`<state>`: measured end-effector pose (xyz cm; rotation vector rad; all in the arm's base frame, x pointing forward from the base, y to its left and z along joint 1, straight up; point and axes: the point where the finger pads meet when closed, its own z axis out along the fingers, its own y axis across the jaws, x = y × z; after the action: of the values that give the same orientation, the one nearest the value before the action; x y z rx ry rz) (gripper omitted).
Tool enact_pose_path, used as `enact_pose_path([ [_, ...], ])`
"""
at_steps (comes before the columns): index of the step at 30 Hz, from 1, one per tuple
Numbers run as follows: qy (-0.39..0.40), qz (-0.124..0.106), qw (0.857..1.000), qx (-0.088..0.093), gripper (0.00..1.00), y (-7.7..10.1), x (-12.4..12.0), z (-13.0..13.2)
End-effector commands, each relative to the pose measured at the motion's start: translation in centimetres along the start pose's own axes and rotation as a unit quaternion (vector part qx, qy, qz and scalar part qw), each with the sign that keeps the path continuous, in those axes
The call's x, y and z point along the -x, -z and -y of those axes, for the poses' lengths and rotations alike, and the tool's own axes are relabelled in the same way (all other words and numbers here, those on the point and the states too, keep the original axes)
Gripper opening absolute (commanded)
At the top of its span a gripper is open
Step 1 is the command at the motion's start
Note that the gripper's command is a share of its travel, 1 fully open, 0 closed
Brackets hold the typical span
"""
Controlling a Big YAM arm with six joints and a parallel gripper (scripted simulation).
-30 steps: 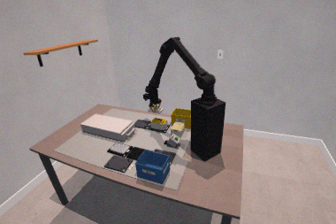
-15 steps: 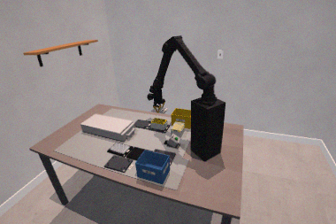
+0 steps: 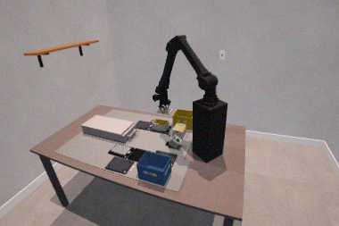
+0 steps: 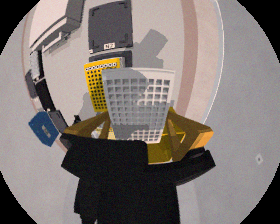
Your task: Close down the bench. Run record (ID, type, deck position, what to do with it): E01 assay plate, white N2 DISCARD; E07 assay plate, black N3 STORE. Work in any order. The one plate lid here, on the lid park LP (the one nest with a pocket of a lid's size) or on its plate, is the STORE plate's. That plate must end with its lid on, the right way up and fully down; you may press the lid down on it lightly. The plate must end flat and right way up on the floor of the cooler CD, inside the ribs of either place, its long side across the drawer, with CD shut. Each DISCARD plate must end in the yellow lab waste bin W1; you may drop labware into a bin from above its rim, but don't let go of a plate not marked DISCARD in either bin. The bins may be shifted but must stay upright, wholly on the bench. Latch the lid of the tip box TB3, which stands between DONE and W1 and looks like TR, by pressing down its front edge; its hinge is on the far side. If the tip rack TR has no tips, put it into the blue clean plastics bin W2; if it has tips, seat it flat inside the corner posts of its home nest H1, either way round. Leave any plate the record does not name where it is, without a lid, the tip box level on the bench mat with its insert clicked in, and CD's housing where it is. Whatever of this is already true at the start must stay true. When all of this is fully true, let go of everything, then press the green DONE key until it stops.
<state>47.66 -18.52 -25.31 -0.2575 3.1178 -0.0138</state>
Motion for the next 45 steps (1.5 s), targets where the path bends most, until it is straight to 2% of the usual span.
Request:
enact_pose_path([
  [1,0.007,0.02,1.0,-0.01,0.0,1.7,0.3,1.4],
  [4,0.007,0.014,1.0,-0.007,0.0,1.0,-1.0,1.4],
  [6,0.007,0.019,1.0,-0.01,0.0,1.6,-1.1,1.9],
  [11,0.007,0.019,1.0,-0.011,0.0,1.6,-1.8,2.2],
  [12,0.007,0.005,1.0,-0.001,0.0,0.1,-3.1,1.5],
  [16,0.007,0.018,1.0,-0.011,0.0,1.6,-3.1,2.6],
  [20,0.007,0.013,1.0,-0.007,0.0,0.9,-4.6,2.7],
  [23,0.007,0.018,1.0,-0.011,0.0,1.5,-4.9,3.3],
  [28,0.007,0.016,1.0,-0.01,0.0,1.3,-5.8,3.5],
  [29,0.007,0.006,1.0,-0.002,0.0,0.2,-6.9,2.9],
  [33,0.007,0.017,1.0,-0.012,0.0,1.5,-7.0,4.0],
  [37,0.007,0.011,1.0,-0.008,0.0,0.9,-8.4,4.1],
  [40,0.007,0.016,1.0,-0.012,0.0,1.4,-8.8,4.7],
  [45,0.007,0.013,1.0,-0.01,0.0,1.1,-9.8,4.8],
])
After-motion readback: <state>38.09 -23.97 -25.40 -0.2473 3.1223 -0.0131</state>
